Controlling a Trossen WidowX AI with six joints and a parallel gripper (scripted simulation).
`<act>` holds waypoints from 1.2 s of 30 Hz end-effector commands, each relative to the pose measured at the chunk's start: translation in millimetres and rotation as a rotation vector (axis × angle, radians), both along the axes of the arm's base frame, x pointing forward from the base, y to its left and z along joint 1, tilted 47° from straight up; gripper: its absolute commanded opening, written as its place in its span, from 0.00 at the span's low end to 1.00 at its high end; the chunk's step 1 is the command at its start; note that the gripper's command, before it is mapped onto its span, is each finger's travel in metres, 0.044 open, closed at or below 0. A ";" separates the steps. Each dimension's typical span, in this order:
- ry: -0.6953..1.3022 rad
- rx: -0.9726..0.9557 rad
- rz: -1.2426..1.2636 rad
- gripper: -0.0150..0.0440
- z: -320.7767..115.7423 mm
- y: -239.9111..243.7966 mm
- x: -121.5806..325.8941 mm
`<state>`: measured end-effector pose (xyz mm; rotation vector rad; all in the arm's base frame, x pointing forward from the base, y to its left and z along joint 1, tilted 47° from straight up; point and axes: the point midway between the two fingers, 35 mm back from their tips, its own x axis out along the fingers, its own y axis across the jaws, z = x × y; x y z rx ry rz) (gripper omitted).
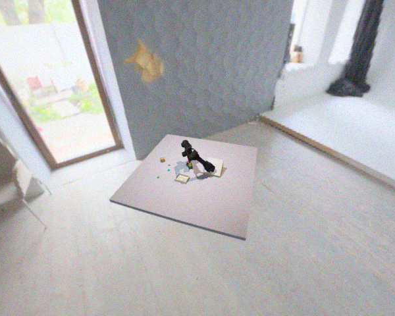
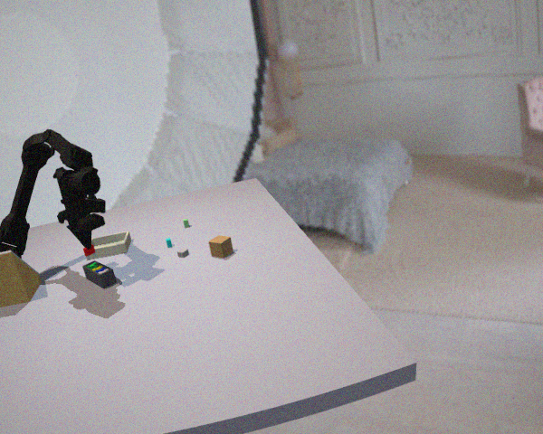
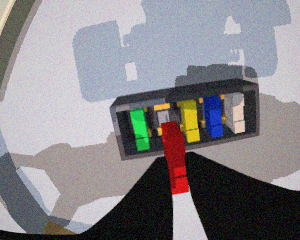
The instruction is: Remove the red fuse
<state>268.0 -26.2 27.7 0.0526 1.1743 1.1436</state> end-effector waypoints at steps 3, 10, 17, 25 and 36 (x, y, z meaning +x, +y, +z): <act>-0.003 -0.016 0.004 0.25 19.6 14.6 6.9; -0.005 -0.029 0.000 0.25 57.5 50.5 13.5; -0.007 -0.026 -0.001 0.25 96.3 88.4 9.7; -0.005 -0.006 0.004 0.25 140.6 130.9 -7.9; -0.003 0.004 0.007 0.25 152.5 144.9 -16.3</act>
